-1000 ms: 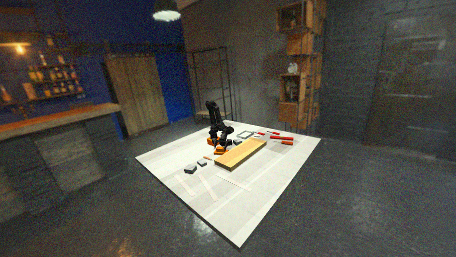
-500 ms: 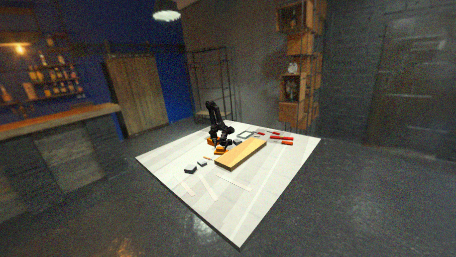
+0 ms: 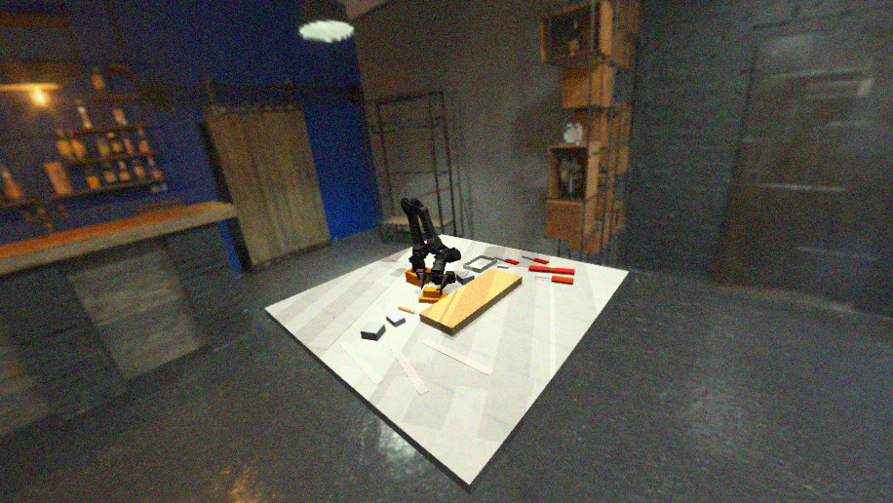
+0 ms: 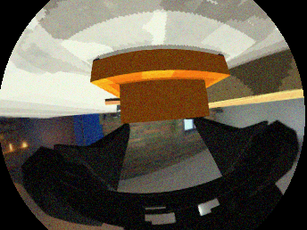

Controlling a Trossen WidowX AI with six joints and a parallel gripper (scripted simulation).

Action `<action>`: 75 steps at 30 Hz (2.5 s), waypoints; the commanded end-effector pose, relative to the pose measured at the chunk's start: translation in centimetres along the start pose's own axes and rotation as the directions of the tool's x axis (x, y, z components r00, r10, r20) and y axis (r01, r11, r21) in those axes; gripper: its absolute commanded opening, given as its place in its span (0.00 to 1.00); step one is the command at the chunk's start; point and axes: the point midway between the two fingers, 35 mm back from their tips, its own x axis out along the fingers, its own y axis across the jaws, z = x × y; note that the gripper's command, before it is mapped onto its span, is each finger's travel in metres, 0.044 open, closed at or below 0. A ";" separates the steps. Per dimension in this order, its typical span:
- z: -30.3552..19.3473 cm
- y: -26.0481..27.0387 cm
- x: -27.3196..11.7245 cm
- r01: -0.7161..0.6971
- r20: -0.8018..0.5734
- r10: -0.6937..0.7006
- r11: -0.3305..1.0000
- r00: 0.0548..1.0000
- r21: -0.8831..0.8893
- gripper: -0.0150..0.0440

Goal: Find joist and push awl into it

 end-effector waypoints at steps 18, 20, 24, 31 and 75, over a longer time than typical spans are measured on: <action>-0.3 -0.1 -1.3 0.005 -0.010 -0.005 1.000 1.000 0.010 1.00; -0.4 -0.1 -1.4 0.005 -0.011 -0.005 1.000 1.000 0.010 1.00; -2.1 -0.5 -2.1 0.004 -0.009 -0.004 1.000 1.000 0.008 1.00; -7.2 0.1 -4.4 0.001 -0.004 -0.001 1.000 1.000 0.001 1.00; -3.7 0.1 0.0 -0.899 0.863 -0.283 0.004 0.419 0.438 1.00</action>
